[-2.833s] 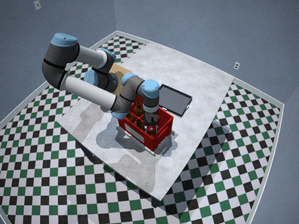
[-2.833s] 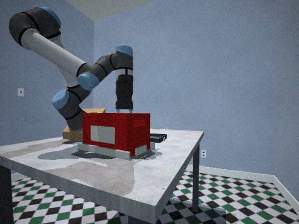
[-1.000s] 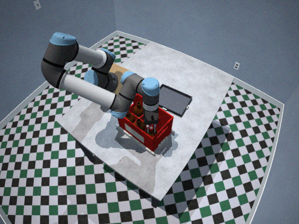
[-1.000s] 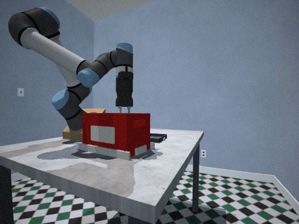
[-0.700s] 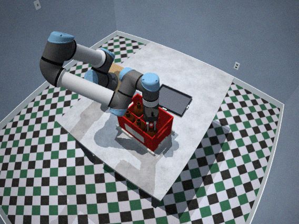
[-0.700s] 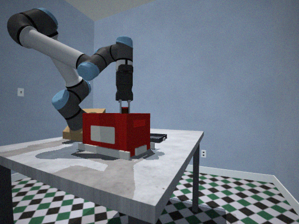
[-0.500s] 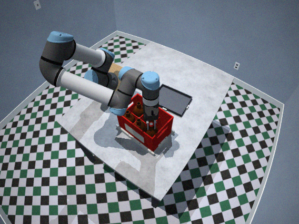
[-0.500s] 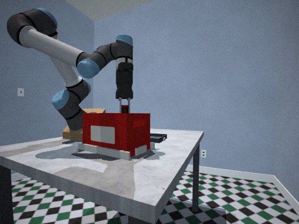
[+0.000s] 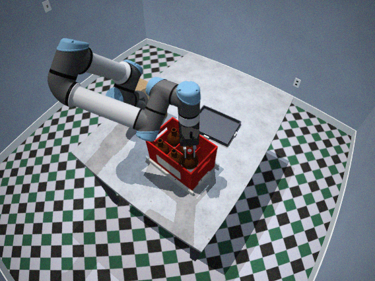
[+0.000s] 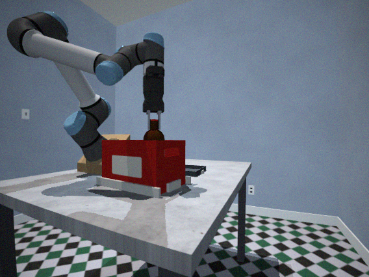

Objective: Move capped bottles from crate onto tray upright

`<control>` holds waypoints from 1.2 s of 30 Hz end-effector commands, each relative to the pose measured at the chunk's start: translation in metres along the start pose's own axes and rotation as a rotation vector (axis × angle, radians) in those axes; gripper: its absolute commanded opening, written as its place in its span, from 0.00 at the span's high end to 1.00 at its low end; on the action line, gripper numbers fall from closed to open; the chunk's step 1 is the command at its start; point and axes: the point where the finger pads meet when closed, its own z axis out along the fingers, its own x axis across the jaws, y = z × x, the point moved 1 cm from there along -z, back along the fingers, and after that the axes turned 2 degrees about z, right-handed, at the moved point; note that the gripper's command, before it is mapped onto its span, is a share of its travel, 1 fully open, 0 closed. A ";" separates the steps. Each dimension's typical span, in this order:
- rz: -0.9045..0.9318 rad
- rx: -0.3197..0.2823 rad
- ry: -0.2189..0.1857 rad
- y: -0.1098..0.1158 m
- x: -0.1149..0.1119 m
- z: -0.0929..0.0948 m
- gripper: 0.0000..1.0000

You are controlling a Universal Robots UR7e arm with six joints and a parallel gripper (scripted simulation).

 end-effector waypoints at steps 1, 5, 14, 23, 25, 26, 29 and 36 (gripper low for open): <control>0.001 0.000 0.000 0.000 0.000 -0.012 1.00; 0.001 0.000 0.001 0.000 0.000 -0.026 1.00; 0.001 0.001 -0.001 0.000 0.000 -0.039 1.00; 0.001 -0.001 0.001 0.000 0.000 -0.069 1.00; 0.001 -0.001 0.001 0.000 0.000 -0.075 1.00; 0.001 -0.001 0.001 0.000 -0.001 -0.079 1.00; 0.001 -0.001 0.002 0.000 -0.001 -0.085 1.00; 0.001 0.000 0.000 0.000 0.000 -0.083 1.00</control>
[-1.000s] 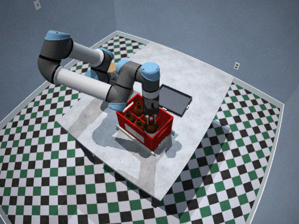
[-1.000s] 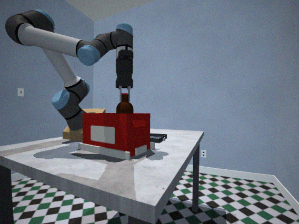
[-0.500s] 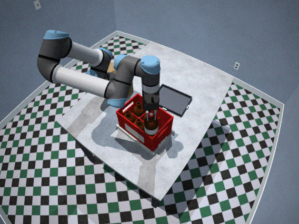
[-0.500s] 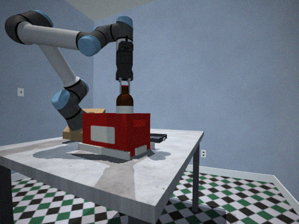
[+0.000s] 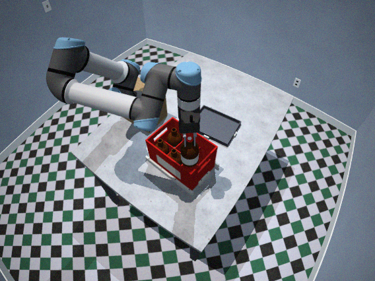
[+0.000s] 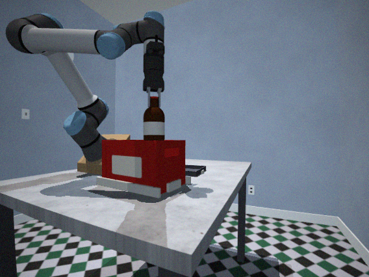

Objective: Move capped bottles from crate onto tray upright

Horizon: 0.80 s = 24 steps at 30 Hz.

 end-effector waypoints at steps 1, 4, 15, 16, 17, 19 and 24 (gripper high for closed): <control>0.001 0.000 0.000 0.000 0.000 -0.005 1.00; 0.001 0.000 0.001 0.000 0.000 -0.009 1.00; 0.001 0.000 0.001 0.011 0.001 -0.013 1.00; 0.001 -0.001 0.001 0.014 0.002 -0.013 1.00; 0.001 -0.001 0.001 0.017 0.002 -0.013 1.00; 0.001 -0.001 0.001 0.022 0.003 -0.014 1.00; 0.001 -0.001 0.002 0.036 0.004 -0.015 1.00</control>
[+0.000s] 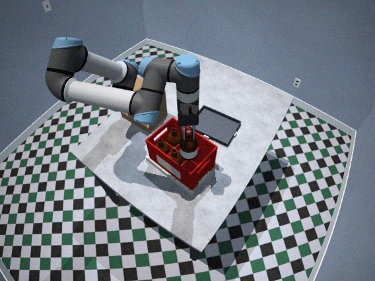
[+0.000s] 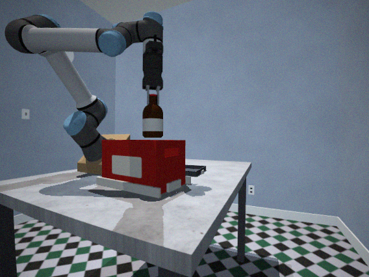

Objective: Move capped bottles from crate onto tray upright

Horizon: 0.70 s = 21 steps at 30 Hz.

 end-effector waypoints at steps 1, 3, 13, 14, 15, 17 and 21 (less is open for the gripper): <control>0.001 0.000 -0.001 0.016 0.002 -0.002 1.00; 0.001 0.000 0.000 0.019 0.002 -0.002 1.00; 0.001 0.000 -0.001 0.035 0.005 -0.002 1.00; 0.001 0.000 -0.001 0.038 0.005 -0.002 1.00; 0.001 0.000 -0.001 0.041 0.005 -0.002 1.00; 0.001 0.000 -0.001 0.047 0.006 -0.002 1.00; 0.001 0.000 -0.001 0.052 0.007 -0.002 1.00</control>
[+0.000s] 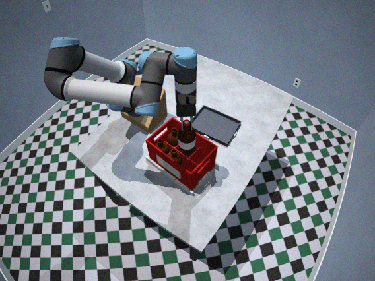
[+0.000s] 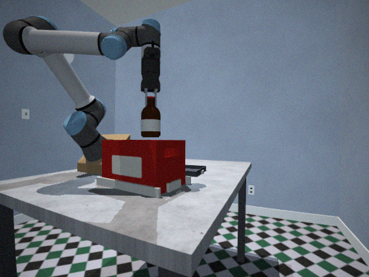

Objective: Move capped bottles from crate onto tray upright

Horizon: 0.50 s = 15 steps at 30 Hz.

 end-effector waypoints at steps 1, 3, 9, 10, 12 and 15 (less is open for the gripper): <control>0.001 0.001 -0.001 0.003 0.000 0.000 1.00; 0.001 0.001 -0.001 0.008 0.001 0.000 1.00; 0.001 0.001 -0.001 0.025 0.003 0.000 1.00; 0.001 0.001 -0.001 0.028 0.004 0.000 1.00; 0.001 0.001 -0.001 0.033 0.004 0.000 1.00; 0.001 0.001 -0.001 0.042 0.005 0.000 1.00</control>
